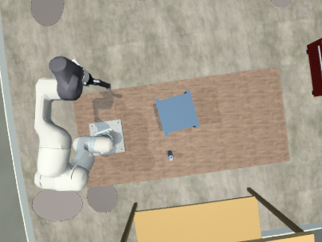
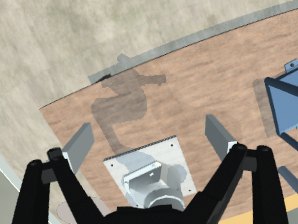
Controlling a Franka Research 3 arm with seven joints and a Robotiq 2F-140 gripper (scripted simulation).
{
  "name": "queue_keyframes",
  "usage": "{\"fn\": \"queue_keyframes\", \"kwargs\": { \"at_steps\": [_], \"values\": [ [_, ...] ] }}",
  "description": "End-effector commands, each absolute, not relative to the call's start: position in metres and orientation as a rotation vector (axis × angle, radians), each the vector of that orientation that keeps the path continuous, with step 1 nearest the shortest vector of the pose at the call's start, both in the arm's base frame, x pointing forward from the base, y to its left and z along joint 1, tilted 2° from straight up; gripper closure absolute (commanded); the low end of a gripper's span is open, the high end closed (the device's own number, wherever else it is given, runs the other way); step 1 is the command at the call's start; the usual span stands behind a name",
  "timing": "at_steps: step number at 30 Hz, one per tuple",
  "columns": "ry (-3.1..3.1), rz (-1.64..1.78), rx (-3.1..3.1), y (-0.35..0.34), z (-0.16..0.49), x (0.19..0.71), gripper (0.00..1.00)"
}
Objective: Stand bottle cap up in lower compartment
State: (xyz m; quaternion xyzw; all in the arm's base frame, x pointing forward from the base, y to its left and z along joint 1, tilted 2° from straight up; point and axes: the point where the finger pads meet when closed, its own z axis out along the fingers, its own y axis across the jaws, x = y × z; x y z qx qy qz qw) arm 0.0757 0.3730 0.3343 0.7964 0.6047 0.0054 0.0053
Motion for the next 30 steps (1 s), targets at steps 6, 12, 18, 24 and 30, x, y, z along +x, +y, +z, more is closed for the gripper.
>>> {"fn": "queue_keyframes", "kwargs": {
  "at_steps": [6, 12, 18, 24, 30],
  "values": [
    [1.875, -0.052, 2.461, 0.347, 0.406, 0.068, 0.00],
    [1.875, -0.052, 2.461, 0.346, 0.407, 0.068, 0.00],
    [1.876, -0.051, 2.460, 0.346, 0.407, 0.068, 0.00],
    [1.923, -0.005, 2.436, 0.339, 0.424, 0.096, 0.00],
    [2.012, 0.092, 2.376, 0.315, 0.459, 0.158, 0.00]
  ]
}}
